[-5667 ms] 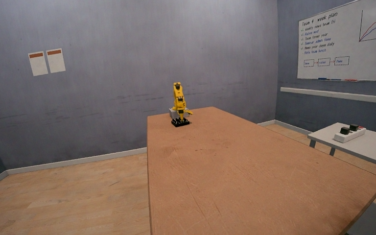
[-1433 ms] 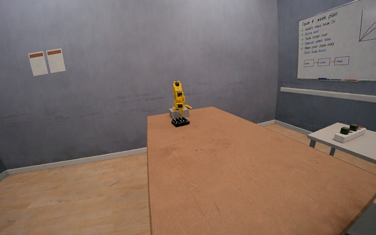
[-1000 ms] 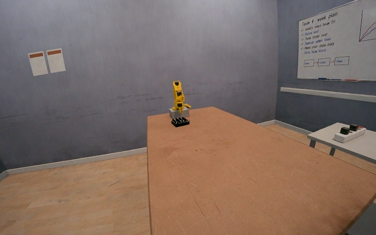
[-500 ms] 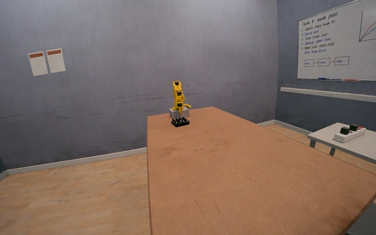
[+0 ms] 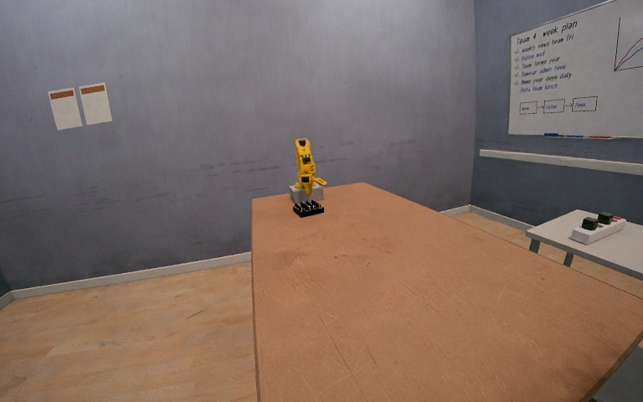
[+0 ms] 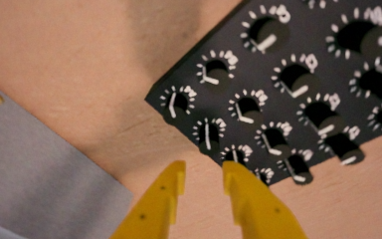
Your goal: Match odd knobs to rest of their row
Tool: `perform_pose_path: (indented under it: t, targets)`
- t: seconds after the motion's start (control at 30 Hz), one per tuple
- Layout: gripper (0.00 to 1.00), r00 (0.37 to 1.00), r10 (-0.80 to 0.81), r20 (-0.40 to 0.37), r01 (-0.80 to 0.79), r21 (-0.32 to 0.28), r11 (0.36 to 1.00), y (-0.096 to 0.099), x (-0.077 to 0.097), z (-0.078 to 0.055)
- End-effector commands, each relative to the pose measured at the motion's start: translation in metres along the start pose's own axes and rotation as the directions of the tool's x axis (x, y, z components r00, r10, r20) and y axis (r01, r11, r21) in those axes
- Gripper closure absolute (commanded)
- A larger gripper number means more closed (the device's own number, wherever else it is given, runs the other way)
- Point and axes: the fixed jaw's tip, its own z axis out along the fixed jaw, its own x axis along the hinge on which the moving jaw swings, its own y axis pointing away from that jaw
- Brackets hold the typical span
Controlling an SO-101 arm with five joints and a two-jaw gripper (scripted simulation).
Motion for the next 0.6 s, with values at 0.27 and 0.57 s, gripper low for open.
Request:
perform_pose_path:
  t: [0.27,0.57]
  targets:
    - [0.91,0.926,0.377,0.004,-0.377,0.001,0.926,-0.0010,0.0011,0.0005]
    - [0.91,0.694,0.720,0.004,-0.720,0.000,0.694,-0.0042,0.0010,0.0005]
